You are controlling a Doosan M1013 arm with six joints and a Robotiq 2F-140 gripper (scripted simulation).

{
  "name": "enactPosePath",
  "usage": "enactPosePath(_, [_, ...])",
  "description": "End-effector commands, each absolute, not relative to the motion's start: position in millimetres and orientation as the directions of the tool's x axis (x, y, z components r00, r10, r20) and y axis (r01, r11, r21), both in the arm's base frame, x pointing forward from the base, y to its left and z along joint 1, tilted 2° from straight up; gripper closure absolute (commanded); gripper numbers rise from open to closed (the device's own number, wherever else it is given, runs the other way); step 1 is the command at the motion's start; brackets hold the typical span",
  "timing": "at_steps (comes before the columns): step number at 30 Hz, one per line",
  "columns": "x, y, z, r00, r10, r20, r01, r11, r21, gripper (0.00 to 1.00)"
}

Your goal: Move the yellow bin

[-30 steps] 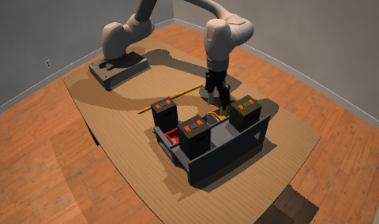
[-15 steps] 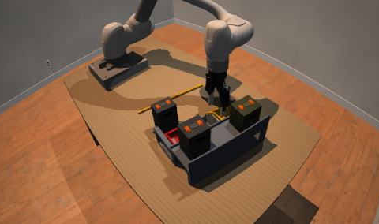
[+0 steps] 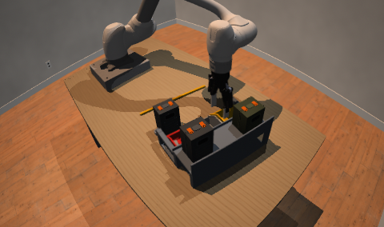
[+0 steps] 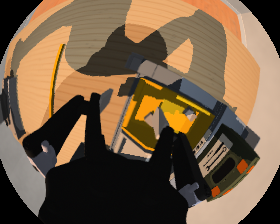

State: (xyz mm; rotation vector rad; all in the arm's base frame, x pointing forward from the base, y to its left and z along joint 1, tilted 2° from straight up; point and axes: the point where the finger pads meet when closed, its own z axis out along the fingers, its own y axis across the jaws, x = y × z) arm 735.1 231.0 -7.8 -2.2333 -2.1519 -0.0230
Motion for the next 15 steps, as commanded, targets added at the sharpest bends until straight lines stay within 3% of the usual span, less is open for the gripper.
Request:
enactPosePath(1, [735.1, 231.1, -7.6, 0.037, 0.999, 0.039, 0.999, -0.037, -0.019, 0.43])
enactPosePath(5, [735.1, 231.1, -7.6, 0.037, 0.999, 0.039, 0.999, -0.037, -0.019, 0.43])
enactPosePath(6, [735.1, 231.1, -7.6, 0.037, 0.999, 0.039, 0.999, -0.037, -0.019, 1.00])
enactPosePath(15, [735.1, 231.1, -7.6, 0.037, 0.999, 0.039, 0.999, -0.037, -0.019, 1.00])
